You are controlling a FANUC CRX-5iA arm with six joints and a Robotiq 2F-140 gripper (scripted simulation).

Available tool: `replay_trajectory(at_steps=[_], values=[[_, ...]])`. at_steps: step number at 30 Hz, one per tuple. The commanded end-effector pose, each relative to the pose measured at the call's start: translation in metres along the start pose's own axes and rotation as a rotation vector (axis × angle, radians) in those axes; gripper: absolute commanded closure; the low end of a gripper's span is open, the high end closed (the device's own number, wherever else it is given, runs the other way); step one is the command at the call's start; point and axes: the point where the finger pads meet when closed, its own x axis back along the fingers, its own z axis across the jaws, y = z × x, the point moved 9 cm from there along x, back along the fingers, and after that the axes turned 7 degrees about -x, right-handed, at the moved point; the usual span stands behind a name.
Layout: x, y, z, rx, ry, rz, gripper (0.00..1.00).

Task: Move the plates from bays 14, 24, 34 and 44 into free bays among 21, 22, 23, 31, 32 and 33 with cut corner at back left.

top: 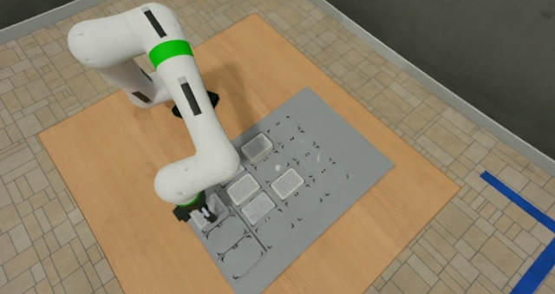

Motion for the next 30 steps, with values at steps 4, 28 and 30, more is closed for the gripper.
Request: replay_trajectory(at_steps=[4,28,30], values=[[0.001,0.010,0.001,0.000,-0.002,0.001,0.90],[0.000,0.069,0.008,0.000,-0.002,0.001,0.90],[0.000,0.074,0.009,0.000,-0.002,0.001,0.90]])
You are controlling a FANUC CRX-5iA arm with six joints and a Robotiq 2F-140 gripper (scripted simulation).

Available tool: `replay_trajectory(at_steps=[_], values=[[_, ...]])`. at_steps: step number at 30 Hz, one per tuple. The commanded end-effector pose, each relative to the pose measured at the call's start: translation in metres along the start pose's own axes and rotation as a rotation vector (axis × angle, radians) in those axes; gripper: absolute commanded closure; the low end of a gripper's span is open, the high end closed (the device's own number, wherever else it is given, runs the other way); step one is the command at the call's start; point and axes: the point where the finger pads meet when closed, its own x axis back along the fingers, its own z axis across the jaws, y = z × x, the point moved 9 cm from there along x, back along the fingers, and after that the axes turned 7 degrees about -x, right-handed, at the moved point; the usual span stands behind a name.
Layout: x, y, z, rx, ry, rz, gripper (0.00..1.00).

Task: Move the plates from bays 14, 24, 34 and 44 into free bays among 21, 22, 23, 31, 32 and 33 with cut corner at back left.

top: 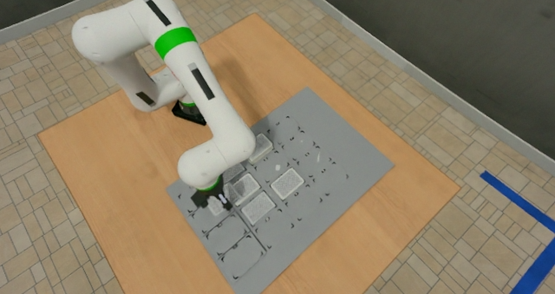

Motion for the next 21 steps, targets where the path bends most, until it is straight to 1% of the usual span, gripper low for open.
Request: replay_trajectory(at_steps=[1,3,18,21], values=[[0.001,0.007,0.000,0.000,-0.002,0.001,0.90],[0.001,0.007,0.000,0.000,-0.002,0.001,0.90],[0.001,0.046,0.005,0.000,-0.002,0.001,0.90],[0.001,0.049,0.006,0.000,-0.002,0.001,0.90]])
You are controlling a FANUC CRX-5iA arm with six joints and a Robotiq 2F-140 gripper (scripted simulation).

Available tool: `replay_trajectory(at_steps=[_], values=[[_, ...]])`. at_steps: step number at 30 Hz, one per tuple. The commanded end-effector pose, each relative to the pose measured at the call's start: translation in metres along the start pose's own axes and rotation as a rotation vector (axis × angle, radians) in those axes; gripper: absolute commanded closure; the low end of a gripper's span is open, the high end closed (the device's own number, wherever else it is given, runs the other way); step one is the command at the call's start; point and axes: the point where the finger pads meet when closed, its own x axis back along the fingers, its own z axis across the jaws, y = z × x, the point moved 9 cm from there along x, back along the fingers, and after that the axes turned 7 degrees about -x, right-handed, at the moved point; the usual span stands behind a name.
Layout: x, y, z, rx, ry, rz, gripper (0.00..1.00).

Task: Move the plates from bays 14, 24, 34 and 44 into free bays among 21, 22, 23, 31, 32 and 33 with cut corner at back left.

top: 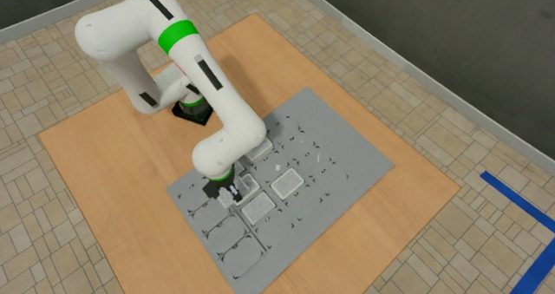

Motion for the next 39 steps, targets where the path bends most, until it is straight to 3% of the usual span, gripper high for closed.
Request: replay_trajectory(at_steps=[1,39], values=[[0.001,0.005,0.000,0.000,-0.002,0.000,0.90],[0.001,0.095,0.011,0.000,-0.002,0.000,0.90]])
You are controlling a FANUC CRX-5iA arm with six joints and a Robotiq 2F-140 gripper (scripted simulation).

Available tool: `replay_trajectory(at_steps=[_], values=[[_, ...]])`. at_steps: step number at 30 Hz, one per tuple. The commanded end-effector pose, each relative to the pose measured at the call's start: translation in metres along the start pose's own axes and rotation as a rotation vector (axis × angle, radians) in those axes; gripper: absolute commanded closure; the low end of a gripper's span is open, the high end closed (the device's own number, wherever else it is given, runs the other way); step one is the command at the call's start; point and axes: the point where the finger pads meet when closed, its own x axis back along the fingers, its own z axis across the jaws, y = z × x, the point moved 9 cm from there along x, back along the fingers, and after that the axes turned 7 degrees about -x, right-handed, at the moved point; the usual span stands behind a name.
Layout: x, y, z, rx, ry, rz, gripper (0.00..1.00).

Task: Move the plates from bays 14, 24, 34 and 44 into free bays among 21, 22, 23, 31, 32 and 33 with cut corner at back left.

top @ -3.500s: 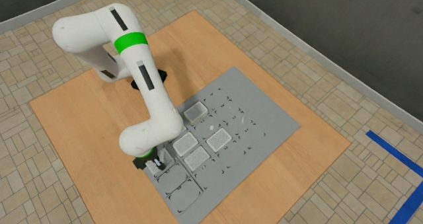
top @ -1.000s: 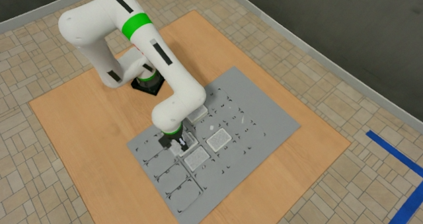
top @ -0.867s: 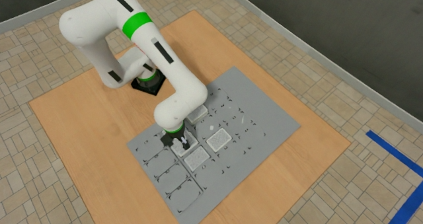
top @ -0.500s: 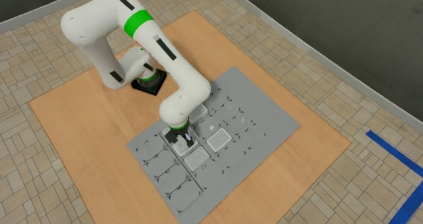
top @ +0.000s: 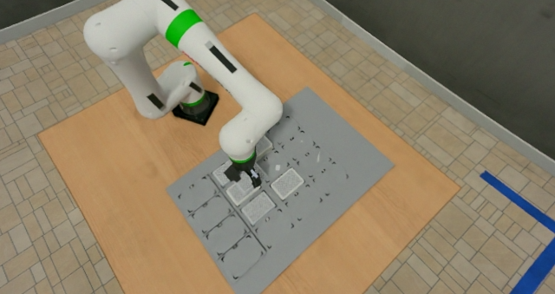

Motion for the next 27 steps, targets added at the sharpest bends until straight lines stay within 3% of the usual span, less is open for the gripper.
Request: replay_trajectory(at_steps=[1,27], values=[[0.001,0.007,0.000,0.000,-0.002,0.000,0.90],[0.001,0.068,0.008,0.000,-0.002,0.000,0.90]])
